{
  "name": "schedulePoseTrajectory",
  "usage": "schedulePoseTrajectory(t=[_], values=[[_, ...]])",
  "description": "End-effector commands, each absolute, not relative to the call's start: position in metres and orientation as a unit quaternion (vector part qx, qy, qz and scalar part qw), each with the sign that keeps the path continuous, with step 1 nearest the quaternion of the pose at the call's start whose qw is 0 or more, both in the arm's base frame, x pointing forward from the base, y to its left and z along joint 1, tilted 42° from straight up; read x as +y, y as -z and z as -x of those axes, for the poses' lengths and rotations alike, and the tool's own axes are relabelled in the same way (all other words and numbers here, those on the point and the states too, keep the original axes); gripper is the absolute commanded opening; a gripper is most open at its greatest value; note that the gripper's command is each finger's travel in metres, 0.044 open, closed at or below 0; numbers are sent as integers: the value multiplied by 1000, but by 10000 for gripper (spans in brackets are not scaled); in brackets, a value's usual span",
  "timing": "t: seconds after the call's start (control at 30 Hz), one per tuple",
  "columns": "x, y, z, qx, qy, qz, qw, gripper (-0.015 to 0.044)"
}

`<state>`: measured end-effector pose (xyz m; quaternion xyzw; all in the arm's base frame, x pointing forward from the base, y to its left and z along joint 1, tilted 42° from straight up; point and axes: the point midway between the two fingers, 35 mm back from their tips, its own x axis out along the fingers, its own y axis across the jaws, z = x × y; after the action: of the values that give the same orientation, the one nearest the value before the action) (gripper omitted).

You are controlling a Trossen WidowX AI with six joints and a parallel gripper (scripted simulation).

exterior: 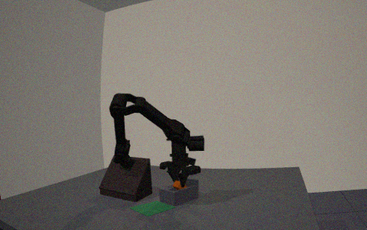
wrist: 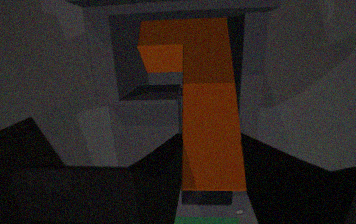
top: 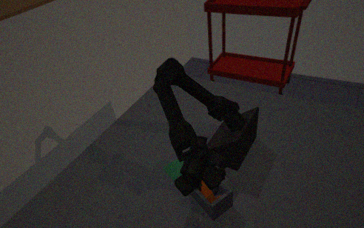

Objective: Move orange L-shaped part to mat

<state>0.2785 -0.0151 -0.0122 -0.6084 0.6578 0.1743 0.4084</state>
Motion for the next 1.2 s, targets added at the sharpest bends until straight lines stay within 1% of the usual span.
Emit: schedulePoseTrajectory(t=[0.0, 1.17], values=[[-14, 10, -278, 658, -174, 608, 409, 0], [22, -29, -274, 657, -175, 610, 407, 0]])
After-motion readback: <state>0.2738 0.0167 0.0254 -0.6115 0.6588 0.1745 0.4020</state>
